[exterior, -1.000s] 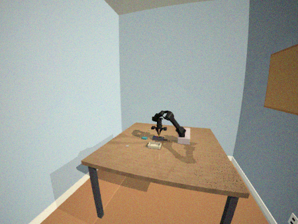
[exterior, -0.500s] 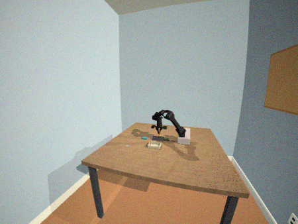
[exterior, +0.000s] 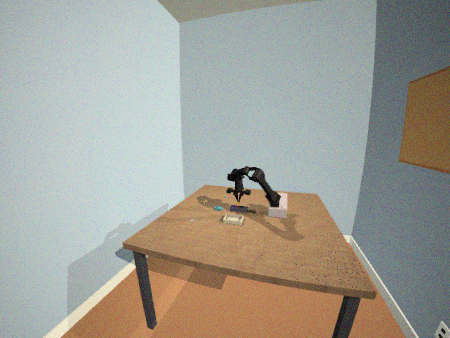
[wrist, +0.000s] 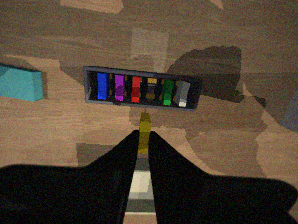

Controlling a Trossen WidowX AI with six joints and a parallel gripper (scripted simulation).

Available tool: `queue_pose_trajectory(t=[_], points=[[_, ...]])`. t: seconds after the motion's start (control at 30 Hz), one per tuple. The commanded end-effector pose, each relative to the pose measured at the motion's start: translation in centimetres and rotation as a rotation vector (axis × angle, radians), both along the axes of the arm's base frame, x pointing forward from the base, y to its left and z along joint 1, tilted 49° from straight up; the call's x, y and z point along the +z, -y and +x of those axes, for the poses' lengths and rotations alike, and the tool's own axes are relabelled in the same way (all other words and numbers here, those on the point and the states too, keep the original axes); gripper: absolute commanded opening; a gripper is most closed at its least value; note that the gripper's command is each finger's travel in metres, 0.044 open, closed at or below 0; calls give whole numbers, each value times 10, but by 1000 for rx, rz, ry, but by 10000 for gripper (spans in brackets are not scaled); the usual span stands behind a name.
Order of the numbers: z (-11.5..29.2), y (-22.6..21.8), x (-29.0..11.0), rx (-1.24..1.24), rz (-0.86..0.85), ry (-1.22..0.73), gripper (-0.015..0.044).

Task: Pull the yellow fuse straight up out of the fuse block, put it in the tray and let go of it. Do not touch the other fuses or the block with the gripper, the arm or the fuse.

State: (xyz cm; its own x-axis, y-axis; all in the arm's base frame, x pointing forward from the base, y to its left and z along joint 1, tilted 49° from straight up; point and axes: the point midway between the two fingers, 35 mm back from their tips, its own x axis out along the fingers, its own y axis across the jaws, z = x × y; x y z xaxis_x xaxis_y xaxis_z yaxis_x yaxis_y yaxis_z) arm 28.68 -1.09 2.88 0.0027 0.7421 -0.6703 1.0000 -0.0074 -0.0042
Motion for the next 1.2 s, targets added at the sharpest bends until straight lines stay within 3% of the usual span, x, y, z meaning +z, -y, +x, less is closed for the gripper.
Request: queue_pose_trajectory(t=[0.0, 0.53, 1.17], points=[[9, -19, 25, 0, -6, 12, 0], [4, -100, 114, 5, 17, 13, 0], [5, -116, 102, 5, 17, 13, 0]])
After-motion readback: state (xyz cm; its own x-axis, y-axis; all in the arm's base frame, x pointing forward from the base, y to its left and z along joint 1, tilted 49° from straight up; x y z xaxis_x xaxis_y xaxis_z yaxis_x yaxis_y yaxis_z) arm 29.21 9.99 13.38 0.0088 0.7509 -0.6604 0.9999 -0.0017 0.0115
